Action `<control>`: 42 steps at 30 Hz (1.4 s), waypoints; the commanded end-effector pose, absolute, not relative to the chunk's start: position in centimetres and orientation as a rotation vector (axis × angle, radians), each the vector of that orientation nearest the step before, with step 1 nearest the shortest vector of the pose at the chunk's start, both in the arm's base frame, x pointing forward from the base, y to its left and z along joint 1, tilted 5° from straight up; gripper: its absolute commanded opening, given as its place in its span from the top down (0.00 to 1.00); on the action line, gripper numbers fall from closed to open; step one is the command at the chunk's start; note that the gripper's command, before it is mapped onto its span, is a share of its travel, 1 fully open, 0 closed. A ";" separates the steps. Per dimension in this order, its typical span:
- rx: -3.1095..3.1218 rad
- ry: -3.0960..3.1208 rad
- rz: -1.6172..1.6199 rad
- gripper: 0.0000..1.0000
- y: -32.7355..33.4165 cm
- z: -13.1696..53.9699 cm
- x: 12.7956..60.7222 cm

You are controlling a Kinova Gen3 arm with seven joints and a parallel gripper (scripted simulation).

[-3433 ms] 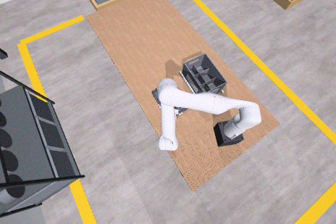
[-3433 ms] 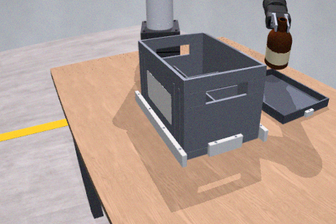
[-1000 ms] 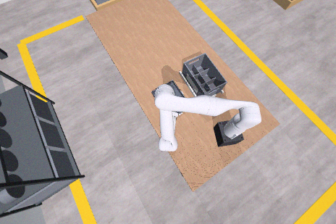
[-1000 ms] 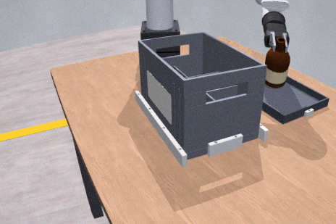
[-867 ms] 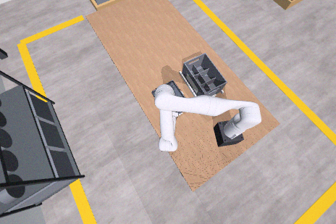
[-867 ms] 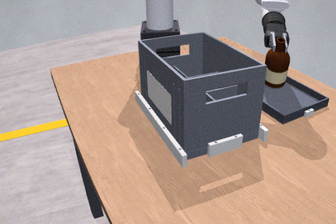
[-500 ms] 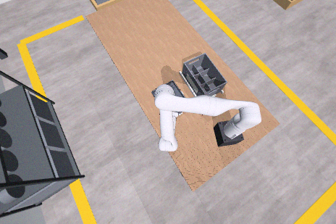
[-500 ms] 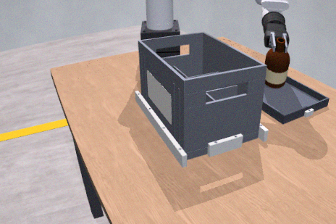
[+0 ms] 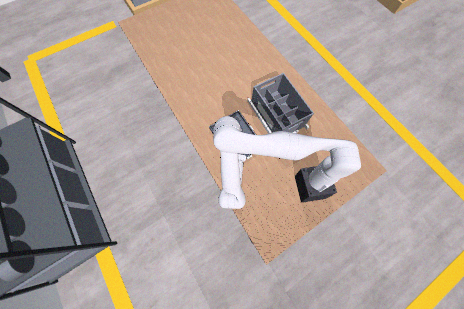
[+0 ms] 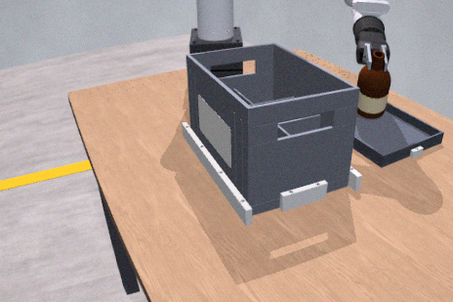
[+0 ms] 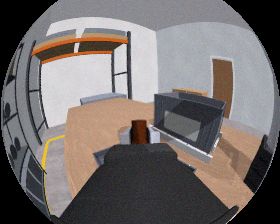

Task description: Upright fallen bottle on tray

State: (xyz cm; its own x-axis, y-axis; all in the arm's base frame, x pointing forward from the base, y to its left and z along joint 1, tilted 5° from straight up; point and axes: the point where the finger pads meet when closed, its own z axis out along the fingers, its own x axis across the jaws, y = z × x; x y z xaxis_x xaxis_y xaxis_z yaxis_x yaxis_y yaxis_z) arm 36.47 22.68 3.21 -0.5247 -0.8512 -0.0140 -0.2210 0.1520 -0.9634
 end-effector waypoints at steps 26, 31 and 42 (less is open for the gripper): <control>-1.010 1.854 -1.385 0.00 22.8 3.1 36.7; -1.010 1.854 -1.385 0.00 22.8 3.1 36.7; -1.010 1.854 -1.385 0.00 22.8 3.1 36.7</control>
